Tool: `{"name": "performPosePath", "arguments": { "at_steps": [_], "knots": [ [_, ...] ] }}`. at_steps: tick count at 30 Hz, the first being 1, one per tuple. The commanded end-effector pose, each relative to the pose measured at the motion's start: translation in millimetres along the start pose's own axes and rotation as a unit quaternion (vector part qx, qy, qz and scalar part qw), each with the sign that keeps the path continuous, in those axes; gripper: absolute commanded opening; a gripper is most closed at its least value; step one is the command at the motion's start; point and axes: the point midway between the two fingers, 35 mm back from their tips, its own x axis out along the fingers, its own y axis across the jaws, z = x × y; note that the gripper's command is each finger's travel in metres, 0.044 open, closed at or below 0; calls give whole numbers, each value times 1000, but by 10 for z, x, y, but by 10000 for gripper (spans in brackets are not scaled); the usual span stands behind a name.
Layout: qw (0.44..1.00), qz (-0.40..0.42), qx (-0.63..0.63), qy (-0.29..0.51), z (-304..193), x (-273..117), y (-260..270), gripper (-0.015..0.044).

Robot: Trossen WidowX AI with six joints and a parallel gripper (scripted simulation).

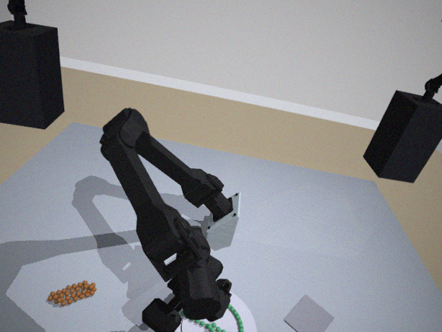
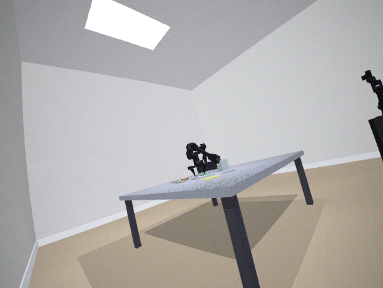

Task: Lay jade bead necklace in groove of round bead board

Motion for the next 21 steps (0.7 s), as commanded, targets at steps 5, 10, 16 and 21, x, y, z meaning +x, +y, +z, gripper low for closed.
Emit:
{"name": "performPosePath", "arguments": {
  "at_steps": [5, 10, 16, 21],
  "knots": [
    [1000, -1, 2, -1, 1, -9, -3, 440],
    [1000, -1, 2, -1, 1, -9, -3, 440],
    [1000, -1, -1, -1, 18, -50, 1, 387],
    [1000, 0, -17, -2, 116, -324, 42, 256]
  ]
}}
